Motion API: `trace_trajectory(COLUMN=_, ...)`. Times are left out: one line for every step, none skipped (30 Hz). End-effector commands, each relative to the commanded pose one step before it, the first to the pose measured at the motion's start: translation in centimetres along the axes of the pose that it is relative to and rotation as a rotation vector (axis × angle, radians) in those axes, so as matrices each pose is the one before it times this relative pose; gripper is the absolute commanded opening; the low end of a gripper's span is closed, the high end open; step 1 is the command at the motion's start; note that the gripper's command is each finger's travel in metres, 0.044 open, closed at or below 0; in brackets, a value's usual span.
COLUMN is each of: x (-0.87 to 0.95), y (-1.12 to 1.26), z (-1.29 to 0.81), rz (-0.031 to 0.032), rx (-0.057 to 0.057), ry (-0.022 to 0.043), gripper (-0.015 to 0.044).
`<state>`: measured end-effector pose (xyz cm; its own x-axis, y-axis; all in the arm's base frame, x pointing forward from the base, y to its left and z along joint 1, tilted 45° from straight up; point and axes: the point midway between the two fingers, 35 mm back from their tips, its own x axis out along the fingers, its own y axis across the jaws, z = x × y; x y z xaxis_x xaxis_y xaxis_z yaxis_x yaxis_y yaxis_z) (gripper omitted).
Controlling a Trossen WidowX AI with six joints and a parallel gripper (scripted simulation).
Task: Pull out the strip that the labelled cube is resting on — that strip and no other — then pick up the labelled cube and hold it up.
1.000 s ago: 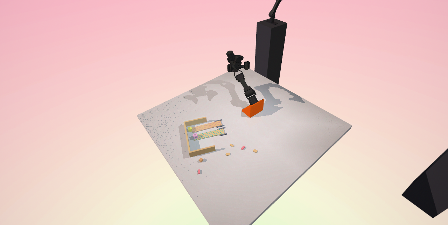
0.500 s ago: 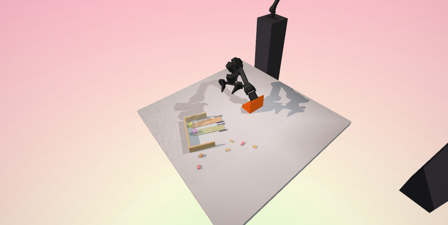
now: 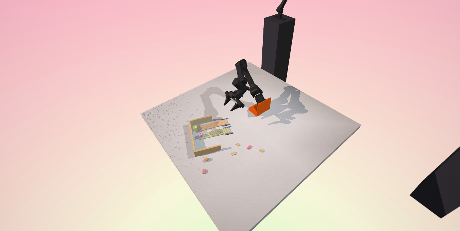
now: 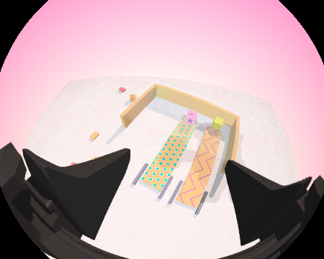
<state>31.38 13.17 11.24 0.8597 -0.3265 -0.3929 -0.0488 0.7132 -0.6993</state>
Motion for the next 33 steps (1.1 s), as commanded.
trace_trajectory(x=0.232, y=0.046, z=-0.395, rz=-0.01273, rx=0.0006, ry=0.00918, gripper=0.0400)
trace_trajectory(x=0.000, y=0.000, z=0.000, rz=0.00000, rx=0.0000, ry=0.00000, gripper=0.0400)
trace_trajectory(x=0.115, y=0.046, z=0.033, rz=0.00103, rx=0.0017, ry=0.00595, gripper=0.0374)
trace_trajectory(x=0.346, y=0.136, z=0.094, rz=0.00293, rx=0.0054, ry=0.01803, gripper=0.0348)
trace_trajectory(x=0.579, y=0.217, z=0.140, rz=0.00436, rx=0.0093, ry=0.03063, gripper=0.0321)
trace_trajectory(x=0.700, y=0.243, z=0.144, rz=0.00433, rx=0.0119, ry=0.03787, gripper=0.0295)
trace_trajectory(x=0.701, y=0.223, z=0.122, rz=0.00327, rx=0.0127, ry=0.03882, gripper=0.0269)
trace_trajectory(x=0.701, y=0.201, z=0.101, rz=0.00215, rx=0.0134, ry=0.03971, gripper=0.0243)
trace_trajectory(x=0.700, y=0.179, z=0.082, rz=0.00098, rx=0.0141, ry=0.04054, gripper=0.0216)
trace_trajectory(x=0.698, y=0.156, z=0.064, rz=-0.00023, rx=0.0148, ry=0.04131, gripper=0.0190)
trace_trajectory(x=0.696, y=0.133, z=0.048, rz=-0.00149, rx=0.0155, ry=0.04202, gripper=0.0164)
trace_trajectory(x=0.693, y=0.110, z=0.034, rz=-0.00280, rx=0.0162, ry=0.04266, gripper=0.0138)
trace_trajectory(x=0.631, y=0.122, z=0.016, rz=-0.00312, rx=0.0186, ry=0.04207, gripper=0.0111)
trace_trajectory(x=0.626, y=0.099, z=0.004, rz=-0.00464, rx=0.0192, ry=0.04264, gripper=0.0085)
trace_trajectory(x=0.620, y=0.075, z=-0.007, rz=-0.00620, rx=0.0199, ry=0.04308, gripper=0.0059)
trace_trajectory(x=0.614, y=0.052, z=-0.016, rz=-0.00779, rx=0.0205, ry=0.04343, gripper=0.0033)
trace_trajectory(x=0.607, y=0.029, z=-0.023, rz=-0.00941, rx=0.0211, ry=0.04370, gripper=0.0006)
trace_trajectory(x=0.600, y=0.006, z=-0.029, rz=-0.01106, rx=0.0216, ry=0.04389, gripper=0.0000)
trace_trajectory(x=0.593, y=-0.016, z=-0.033, rz=-0.01272, rx=0.0222, ry=0.04399, gripper=0.0000)
trace_trajectory(x=0.585, y=-0.038, z=-0.036, rz=-0.01441, rx=0.0227, ry=0.04401, gripper=0.0000)
trace_trajectory(x=0.578, y=-0.059, z=-0.037, rz=-0.01610, rx=0.0232, ry=0.04394, gripper=0.0000)
trace_trajectory(x=0.570, y=-0.080, z=-0.037, rz=-0.01781, rx=0.0237, ry=0.04378, gripper=0.0000)
trace_trajectory(x=0.450, y=0.128, z=0.012, rz=-0.01487, rx=0.0191, ry=0.03446, gripper=0.0000)
trace_trajectory(x=0.449, y=0.116, z=0.003, rz=-0.01612, rx=0.0194, ry=0.03423, gripper=0.0000)
trace_trajectory(x=0.444, y=0.102, z=-0.006, rz=-0.01722, rx=0.0196, ry=0.03366, gripper=0.0000)
trace_trajectory(x=0.346, y=0.071, z=-0.009, rz=-0.01429, rx=0.0155, ry=0.02604, gripper=0.0000)
trace_trajectory(x=0.207, y=0.040, z=-0.007, rz=-0.00893, rx=0.0094, ry=0.01551, gripper=0.0000)
trace_trajectory(x=0.069, y=0.013, z=-0.002, rz=-0.00304, rx=0.0031, ry=0.00515, gripper=0.0000)
trace_trajectory(x=0.000, y=0.000, z=0.000, rz=0.00000, rx=0.0000, ry=0.00000, gripper=0.0000)
trace_trajectory(x=0.000, y=0.000, z=0.000, rz=0.00000, rx=0.0000, ry=0.00000, gripper=0.0000)
trace_trajectory(x=0.000, y=0.000, z=0.000, rz=0.00000, rx=0.0000, ry=0.00000, gripper=0.0000)
trace_trajectory(x=0.000, y=0.000, z=0.000, rz=0.00000, rx=0.0000, ry=0.00000, gripper=0.0000)
trace_trajectory(x=0.000, y=-0.095, z=-0.039, rz=-0.00005, rx=0.0000, ry=0.00003, gripper=0.0000)
